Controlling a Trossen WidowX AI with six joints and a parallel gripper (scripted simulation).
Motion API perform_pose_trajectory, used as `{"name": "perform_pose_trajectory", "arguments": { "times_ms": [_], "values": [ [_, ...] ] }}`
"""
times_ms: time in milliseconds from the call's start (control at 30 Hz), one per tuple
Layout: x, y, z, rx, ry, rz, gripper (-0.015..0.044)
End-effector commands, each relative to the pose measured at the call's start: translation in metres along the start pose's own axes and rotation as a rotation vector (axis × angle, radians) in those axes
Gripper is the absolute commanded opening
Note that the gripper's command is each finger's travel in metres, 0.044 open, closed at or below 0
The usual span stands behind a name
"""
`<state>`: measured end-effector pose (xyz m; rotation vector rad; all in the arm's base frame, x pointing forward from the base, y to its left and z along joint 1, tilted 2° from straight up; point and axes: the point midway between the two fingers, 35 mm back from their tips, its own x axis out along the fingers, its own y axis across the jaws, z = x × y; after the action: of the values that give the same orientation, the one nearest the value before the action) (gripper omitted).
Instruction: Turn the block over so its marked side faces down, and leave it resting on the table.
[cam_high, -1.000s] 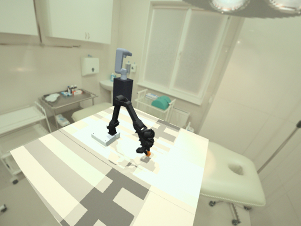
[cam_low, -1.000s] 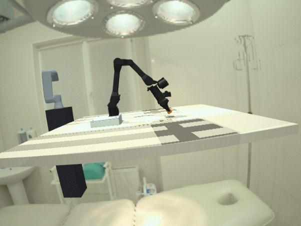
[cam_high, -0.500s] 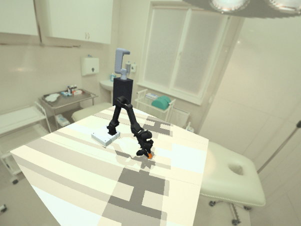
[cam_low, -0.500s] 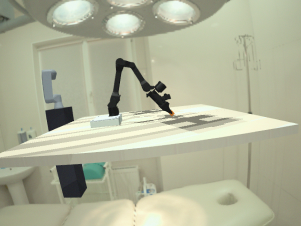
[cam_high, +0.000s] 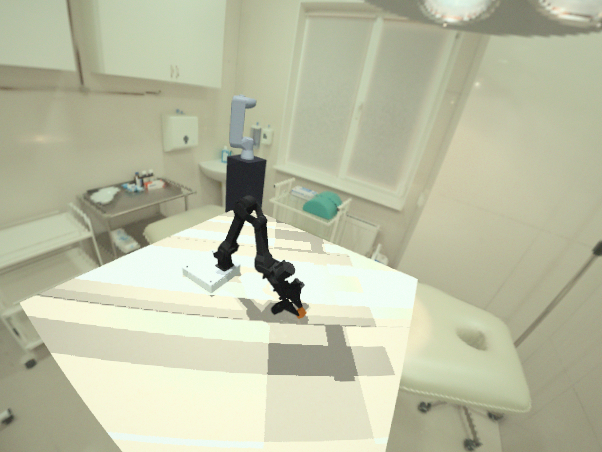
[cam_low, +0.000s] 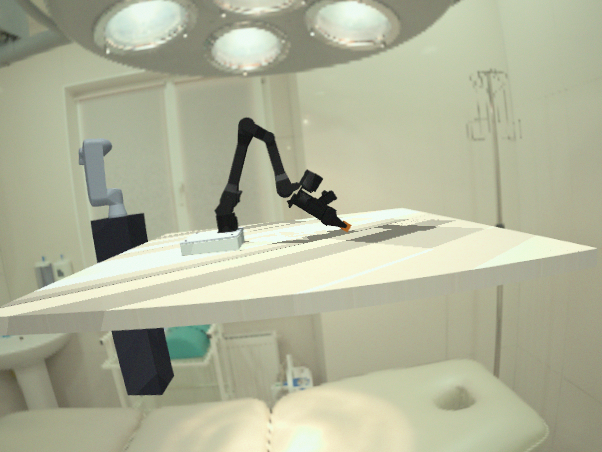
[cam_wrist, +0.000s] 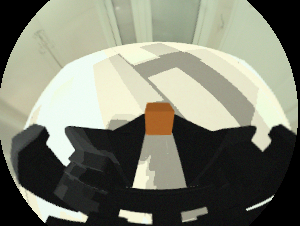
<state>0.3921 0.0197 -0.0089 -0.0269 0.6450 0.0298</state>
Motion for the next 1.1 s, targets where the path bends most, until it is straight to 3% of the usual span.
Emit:
{"name": "perform_pose_trajectory", "arguments": {
  "times_ms": [0, 367, 833, 1067],
  "values": [
    [-0.004, -0.001, -0.007, -0.007, -0.045, -0.004, 0.0000],
    [-0.014, -0.001, -0.007, -0.008, -0.146, -0.005, 0.0000],
    [-0.014, -0.001, -0.007, -0.008, -0.149, -0.005, 0.0000],
    [-0.014, -0.001, -0.007, -0.008, -0.149, -0.005, 0.0184]
  ]
}}
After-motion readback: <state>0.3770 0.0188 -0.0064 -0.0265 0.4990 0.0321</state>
